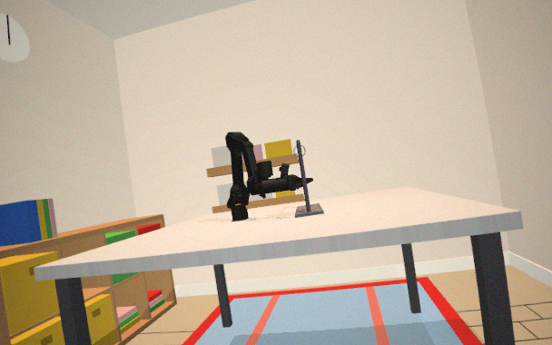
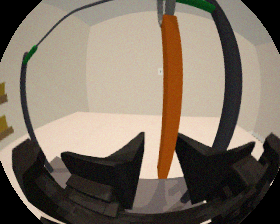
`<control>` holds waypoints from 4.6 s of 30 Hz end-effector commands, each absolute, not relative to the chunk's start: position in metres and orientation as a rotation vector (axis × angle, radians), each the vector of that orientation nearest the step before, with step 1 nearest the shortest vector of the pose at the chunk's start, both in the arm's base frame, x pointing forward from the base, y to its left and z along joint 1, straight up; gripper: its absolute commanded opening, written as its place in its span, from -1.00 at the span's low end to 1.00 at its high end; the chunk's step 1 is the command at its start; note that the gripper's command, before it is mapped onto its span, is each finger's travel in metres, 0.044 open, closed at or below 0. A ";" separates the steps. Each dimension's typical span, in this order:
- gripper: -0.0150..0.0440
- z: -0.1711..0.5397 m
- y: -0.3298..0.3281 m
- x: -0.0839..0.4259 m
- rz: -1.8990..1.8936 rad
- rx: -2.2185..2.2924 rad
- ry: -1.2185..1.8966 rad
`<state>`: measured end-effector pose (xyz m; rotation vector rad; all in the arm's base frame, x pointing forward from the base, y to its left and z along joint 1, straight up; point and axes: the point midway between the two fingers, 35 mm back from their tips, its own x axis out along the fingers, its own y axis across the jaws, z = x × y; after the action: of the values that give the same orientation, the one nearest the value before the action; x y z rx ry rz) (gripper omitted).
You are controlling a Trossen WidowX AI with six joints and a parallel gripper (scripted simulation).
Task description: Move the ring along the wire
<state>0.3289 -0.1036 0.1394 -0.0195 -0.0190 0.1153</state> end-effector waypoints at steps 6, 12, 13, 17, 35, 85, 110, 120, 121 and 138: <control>0.05 0.139 -0.104 0.330 0.110 -0.013 -0.017; -0.13 0.139 -0.103 0.329 0.116 -0.019 -0.019; -0.22 0.139 -0.103 0.329 0.116 -0.019 -0.019; -0.44 0.139 -0.103 0.329 0.116 -0.019 -0.019; -1.00 0.147 -0.104 0.329 0.115 -0.016 -0.019; -1.00 0.153 -0.074 0.326 0.114 -0.001 -0.018; -1.00 0.155 -0.031 0.323 0.077 0.160 -0.011; -1.00 0.161 -0.007 0.322 0.050 0.275 -0.006; -1.00 0.162 -0.005 0.322 0.048 0.284 -0.006; -1.00 0.170 0.014 0.322 0.040 0.314 -0.005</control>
<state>0.3214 0.0135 0.1688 0.3292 -0.0029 0.0432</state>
